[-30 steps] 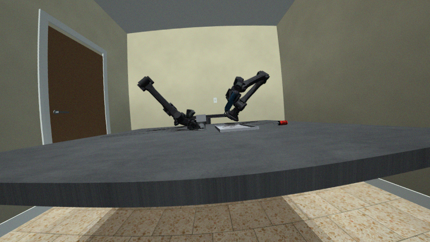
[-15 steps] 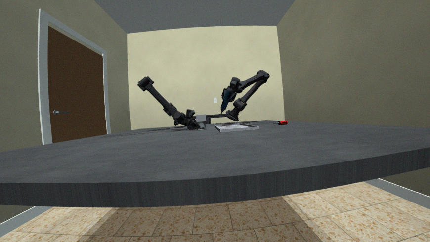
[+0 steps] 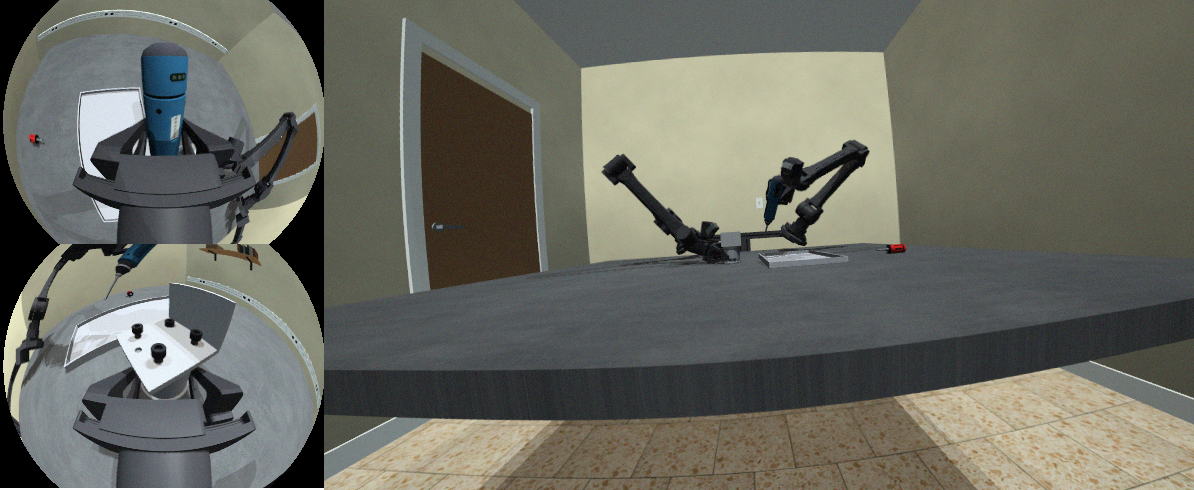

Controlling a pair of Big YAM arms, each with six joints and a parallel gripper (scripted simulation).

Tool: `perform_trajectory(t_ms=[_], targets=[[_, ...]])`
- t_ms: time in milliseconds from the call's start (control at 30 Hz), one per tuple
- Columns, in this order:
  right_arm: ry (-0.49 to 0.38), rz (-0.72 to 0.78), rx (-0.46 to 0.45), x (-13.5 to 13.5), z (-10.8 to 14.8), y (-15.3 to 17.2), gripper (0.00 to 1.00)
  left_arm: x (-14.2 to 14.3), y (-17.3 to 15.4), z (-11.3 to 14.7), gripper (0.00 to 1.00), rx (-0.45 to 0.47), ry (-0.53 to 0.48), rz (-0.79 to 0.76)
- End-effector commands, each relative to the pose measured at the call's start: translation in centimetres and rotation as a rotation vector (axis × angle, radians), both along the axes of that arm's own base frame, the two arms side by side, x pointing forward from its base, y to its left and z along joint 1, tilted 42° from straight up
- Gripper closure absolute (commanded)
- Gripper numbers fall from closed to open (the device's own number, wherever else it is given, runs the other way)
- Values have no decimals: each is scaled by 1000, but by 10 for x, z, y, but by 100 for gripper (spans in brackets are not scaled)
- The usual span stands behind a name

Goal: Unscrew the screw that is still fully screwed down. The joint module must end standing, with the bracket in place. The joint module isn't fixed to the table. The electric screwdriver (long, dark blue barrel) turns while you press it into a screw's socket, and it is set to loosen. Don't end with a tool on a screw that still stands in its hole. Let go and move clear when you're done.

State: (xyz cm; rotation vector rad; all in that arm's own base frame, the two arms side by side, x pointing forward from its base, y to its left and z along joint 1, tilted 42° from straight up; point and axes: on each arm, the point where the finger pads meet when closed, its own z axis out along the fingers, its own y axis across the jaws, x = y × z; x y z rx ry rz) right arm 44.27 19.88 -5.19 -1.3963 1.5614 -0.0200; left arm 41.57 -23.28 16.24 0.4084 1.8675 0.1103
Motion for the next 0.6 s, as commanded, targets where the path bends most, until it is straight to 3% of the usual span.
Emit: perform_trajectory(t_ms=[0,100,133,167,467,500,567], targets=[[-12,3,7,2,4,3,41,2,-24,37,58,-31,-89,-55],[-12,3,7,2,4,3,41,2,-24,37,58,-31,-89,-55],[-12,3,7,2,4,3,41,-4,-23,15,58,3,-60,-65],[-12,3,7,2,4,3,41,-7,-24,9,58,15,-58,-74],[-12,3,7,2,4,3,41,-20,-46,5,58,63,-110,-152],[-12,3,7,2,4,3,41,-21,-48,5,58,68,-116,-161],[-12,3,7,2,4,3,41,-15,-55,31,58,32,-158,-158]])
